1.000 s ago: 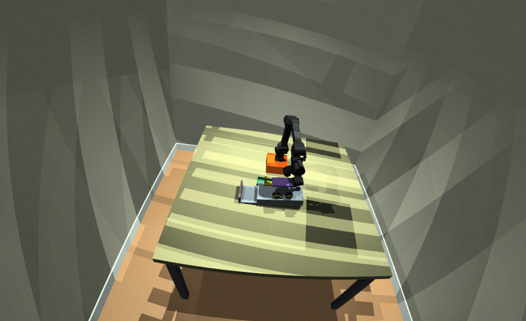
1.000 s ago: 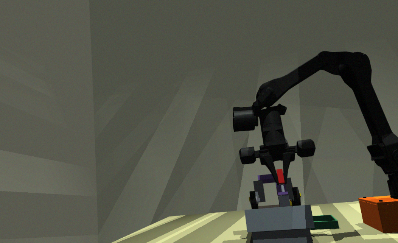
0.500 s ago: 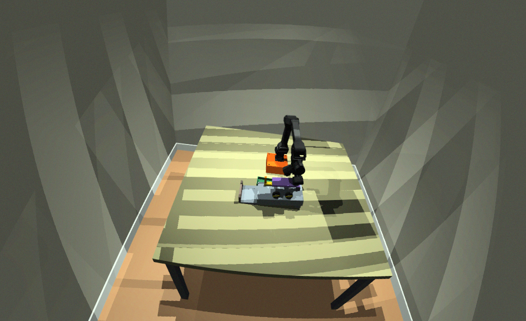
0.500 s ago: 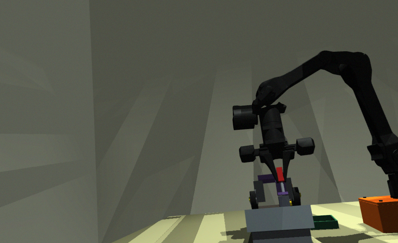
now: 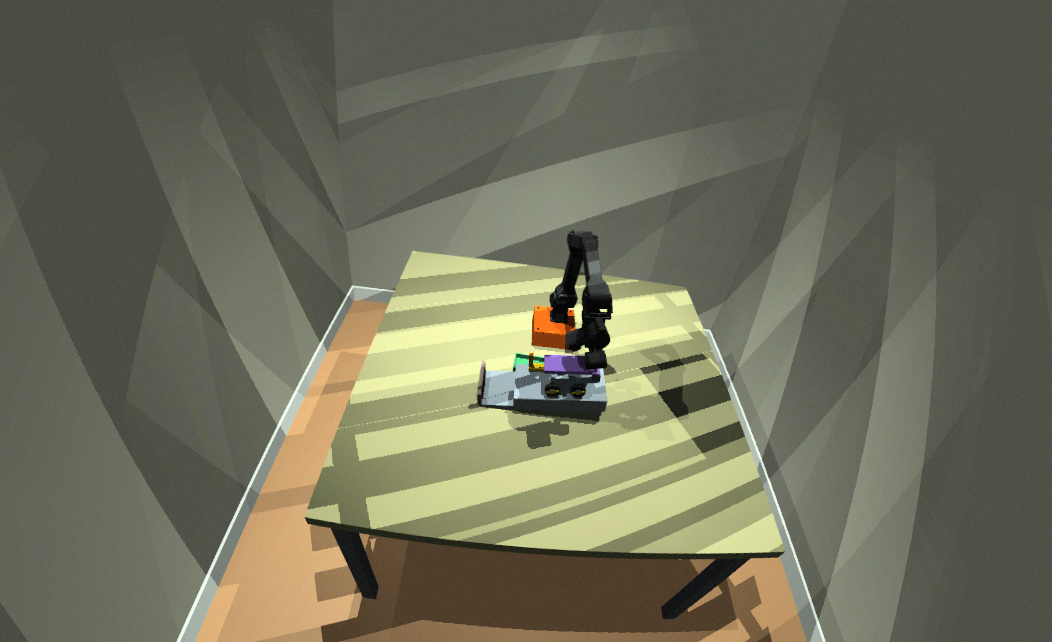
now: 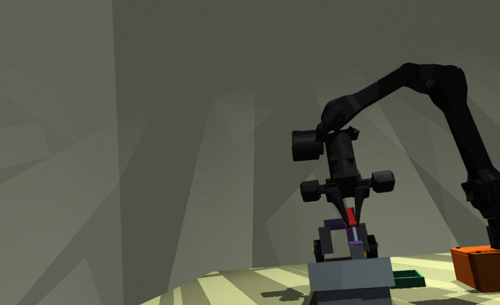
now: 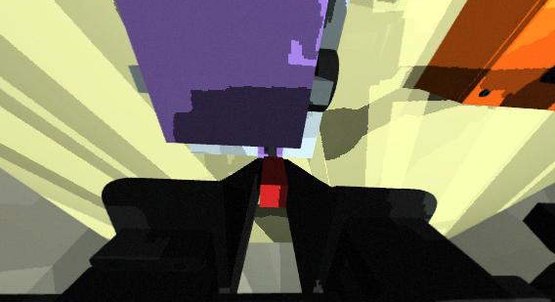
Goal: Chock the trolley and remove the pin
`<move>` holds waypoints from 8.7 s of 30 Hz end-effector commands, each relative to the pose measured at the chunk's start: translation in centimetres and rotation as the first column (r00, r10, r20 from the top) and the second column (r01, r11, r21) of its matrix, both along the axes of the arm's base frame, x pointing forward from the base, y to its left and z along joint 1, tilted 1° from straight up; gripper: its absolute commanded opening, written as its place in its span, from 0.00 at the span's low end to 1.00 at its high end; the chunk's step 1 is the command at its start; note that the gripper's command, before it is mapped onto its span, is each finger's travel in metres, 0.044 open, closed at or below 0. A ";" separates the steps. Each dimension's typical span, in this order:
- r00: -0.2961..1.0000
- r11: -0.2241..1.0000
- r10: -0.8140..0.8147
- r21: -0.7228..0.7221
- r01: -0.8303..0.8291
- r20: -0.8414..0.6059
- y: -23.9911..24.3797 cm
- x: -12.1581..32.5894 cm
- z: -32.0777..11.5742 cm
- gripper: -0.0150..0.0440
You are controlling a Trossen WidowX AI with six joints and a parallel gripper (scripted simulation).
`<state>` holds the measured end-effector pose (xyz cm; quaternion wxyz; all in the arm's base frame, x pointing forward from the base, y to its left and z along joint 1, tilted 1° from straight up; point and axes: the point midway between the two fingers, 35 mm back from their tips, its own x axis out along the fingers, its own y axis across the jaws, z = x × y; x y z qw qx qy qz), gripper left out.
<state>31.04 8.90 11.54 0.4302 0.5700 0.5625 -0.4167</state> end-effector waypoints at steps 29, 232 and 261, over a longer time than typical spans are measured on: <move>1.000 1.000 0.005 0.003 -0.005 0.011 -0.2 -0.1 1.4 0.25; 0.226 0.229 -0.973 -0.246 0.942 -0.043 -17.9 -8.3 -0.8 0.25; -0.063 -0.062 -0.998 -0.260 0.964 0.002 -17.8 -10.3 -2.9 0.25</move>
